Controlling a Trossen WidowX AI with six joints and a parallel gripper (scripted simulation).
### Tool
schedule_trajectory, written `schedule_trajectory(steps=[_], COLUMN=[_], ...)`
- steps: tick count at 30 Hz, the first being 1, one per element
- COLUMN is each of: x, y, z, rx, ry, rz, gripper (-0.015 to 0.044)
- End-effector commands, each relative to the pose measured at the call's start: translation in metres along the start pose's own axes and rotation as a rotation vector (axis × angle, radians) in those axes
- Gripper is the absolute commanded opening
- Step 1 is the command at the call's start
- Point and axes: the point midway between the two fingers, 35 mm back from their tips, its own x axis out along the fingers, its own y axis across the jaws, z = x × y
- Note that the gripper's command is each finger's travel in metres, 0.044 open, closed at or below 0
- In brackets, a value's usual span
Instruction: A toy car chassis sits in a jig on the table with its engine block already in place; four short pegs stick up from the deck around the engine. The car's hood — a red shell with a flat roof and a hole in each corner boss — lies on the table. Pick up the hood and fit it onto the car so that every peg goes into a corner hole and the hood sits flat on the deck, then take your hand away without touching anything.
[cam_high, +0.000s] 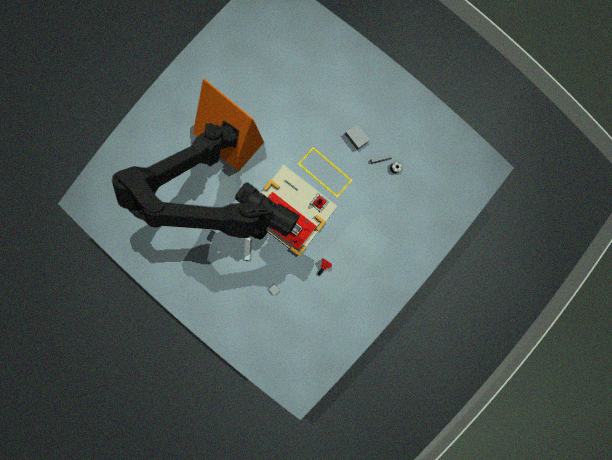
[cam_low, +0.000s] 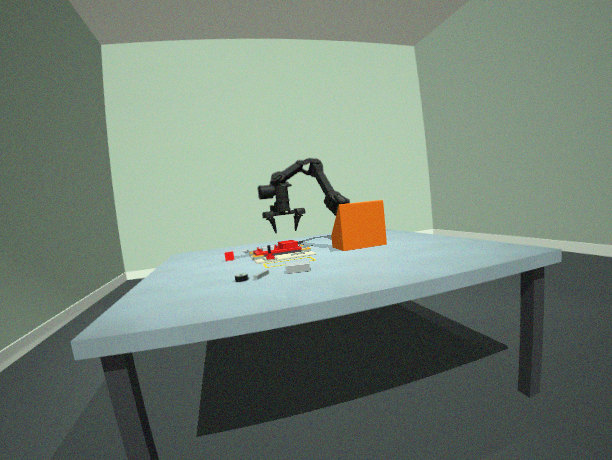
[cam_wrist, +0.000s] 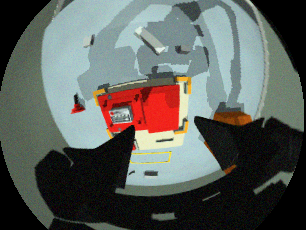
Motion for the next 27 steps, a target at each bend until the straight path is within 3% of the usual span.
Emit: schedule_trajectory(steps=[1,27], x=[0.004,0.027], y=[0.0,0.0], z=[0.0,0.0], rx=[-0.007,-0.007], ry=[-0.005,-0.006], rz=[-0.001,0.0], gripper=[0.044,0.044])
